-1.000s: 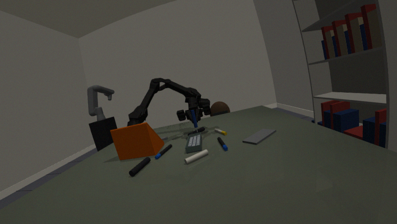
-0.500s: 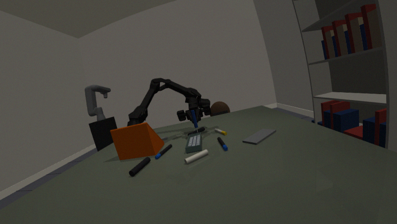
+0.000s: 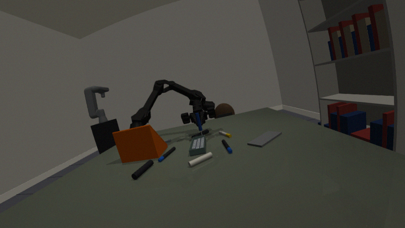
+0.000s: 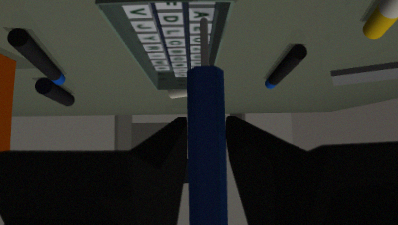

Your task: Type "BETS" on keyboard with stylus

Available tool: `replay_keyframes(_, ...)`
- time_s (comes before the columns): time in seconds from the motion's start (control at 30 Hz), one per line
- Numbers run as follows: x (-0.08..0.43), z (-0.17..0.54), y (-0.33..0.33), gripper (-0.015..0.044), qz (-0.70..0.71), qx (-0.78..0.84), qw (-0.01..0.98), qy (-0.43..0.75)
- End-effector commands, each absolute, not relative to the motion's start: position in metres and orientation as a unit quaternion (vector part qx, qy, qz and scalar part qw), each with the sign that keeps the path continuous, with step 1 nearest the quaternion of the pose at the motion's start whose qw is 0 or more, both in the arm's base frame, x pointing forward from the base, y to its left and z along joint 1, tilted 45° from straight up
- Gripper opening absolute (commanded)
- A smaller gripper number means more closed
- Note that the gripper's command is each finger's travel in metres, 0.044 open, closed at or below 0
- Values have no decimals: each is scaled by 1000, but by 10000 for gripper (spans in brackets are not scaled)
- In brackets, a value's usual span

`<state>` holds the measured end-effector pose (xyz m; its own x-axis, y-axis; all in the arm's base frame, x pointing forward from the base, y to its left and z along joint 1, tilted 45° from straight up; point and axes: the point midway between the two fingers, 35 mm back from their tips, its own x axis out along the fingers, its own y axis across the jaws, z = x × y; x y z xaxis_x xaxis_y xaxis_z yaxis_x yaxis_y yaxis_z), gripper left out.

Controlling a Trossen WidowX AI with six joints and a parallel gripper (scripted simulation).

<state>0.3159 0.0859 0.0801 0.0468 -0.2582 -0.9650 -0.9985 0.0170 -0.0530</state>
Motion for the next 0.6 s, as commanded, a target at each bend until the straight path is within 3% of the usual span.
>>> replay_keyframes(0.0, 316, 77, 87, 81, 413, -565, 449, 555)
replay_keyframes(0.57, 316, 74, 91, 81, 413, -565, 449, 555)
